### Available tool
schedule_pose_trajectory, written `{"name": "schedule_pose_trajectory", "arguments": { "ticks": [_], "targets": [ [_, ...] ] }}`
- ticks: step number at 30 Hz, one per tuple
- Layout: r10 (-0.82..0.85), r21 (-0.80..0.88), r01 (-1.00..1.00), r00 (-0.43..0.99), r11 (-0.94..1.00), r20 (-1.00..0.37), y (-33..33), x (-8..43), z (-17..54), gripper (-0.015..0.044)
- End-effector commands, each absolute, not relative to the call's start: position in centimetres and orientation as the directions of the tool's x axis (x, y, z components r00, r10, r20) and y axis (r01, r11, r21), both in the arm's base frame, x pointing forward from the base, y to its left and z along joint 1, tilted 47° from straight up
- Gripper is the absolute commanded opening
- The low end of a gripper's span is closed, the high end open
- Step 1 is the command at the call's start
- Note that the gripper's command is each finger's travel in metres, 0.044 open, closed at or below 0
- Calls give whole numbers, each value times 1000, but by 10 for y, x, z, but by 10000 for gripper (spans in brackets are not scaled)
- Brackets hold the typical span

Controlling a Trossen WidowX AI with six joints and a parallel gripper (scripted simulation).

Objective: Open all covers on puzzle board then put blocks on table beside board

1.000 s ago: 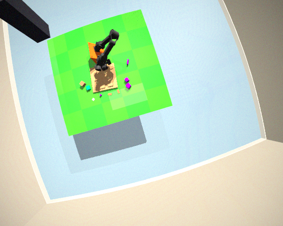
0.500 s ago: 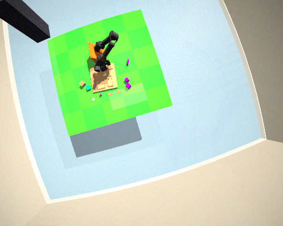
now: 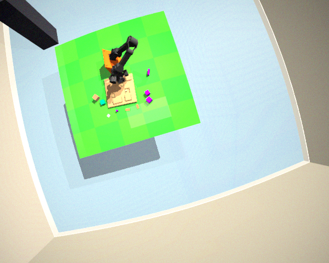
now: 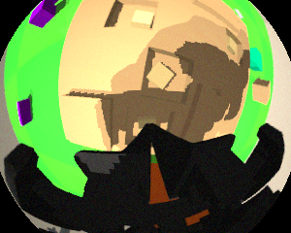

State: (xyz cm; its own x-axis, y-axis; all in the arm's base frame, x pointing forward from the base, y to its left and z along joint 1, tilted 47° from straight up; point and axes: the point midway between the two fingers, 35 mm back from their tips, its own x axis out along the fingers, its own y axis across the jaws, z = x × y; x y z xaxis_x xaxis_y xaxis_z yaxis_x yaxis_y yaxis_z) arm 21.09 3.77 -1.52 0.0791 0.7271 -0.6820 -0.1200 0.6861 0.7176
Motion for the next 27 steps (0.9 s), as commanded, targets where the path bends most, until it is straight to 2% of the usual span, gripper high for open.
{"name": "schedule_pose_trajectory", "arguments": {
  "ticks": [1,27],
  "targets": [
    [727,718,-119,72,686,-683,38,210,-17,0],
    [727,718,-119,76,686,-683,35,211,-11,0]
  ]
}}
